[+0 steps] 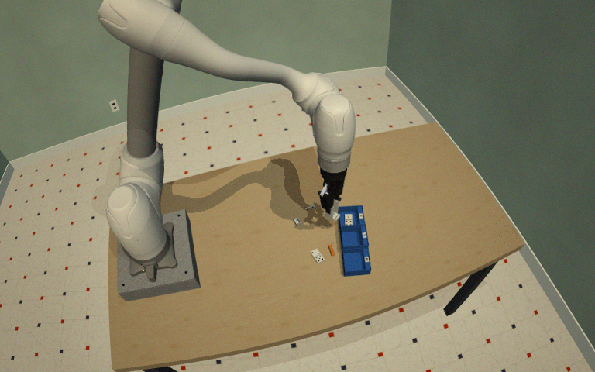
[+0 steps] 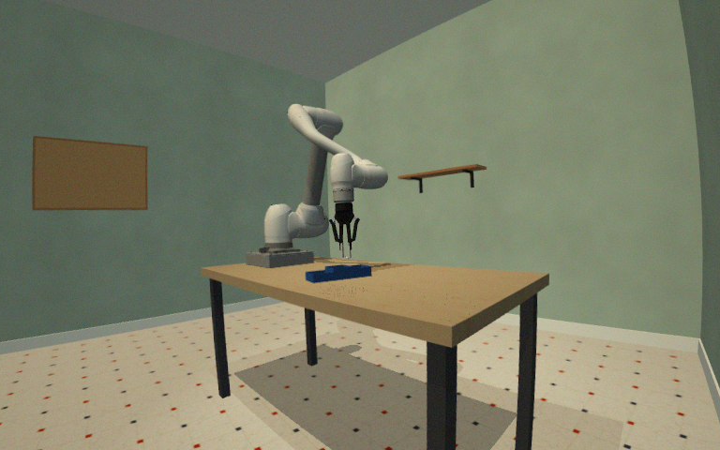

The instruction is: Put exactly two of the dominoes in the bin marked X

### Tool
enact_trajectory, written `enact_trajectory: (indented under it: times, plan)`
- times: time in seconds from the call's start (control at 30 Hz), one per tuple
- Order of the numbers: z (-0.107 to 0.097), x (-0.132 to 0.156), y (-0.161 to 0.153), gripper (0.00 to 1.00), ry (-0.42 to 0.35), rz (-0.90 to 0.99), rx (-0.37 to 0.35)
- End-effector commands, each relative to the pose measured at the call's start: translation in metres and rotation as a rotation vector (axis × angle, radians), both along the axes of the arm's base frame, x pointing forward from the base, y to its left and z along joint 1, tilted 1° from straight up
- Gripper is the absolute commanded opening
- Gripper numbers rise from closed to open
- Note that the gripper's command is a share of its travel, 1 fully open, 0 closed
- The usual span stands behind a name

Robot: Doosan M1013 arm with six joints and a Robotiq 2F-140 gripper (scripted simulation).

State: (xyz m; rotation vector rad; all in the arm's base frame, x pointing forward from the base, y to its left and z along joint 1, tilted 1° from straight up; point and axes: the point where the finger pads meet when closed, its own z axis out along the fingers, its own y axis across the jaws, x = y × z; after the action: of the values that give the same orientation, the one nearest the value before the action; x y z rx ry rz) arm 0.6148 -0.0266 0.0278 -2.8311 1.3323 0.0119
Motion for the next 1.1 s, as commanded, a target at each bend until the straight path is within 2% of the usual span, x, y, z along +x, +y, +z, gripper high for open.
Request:
enact_trajectory:
  times: [0.0, 0.2, 0.27, 0.3, 0.77, 1.07]
  plan:
    - [0.0, 0.028, 0.0, 0.13, 0.007, -0.157, -0.004]
    - [0.0, 0.064, -0.001, 0.13, 0.006, -0.356, -0.001]
    - [0.0, 0.064, -0.001, 0.13, 0.006, -0.356, -0.001]
    - [0.0, 0.066, -0.001, 0.13, 0.007, -0.437, 0.0]
    - [0.0, 0.067, 0.0, 0.13, 0.016, -0.901, -0.004]
    - [0.0, 0.068, -0.001, 0.13, 0.019, -0.943, -0.008]
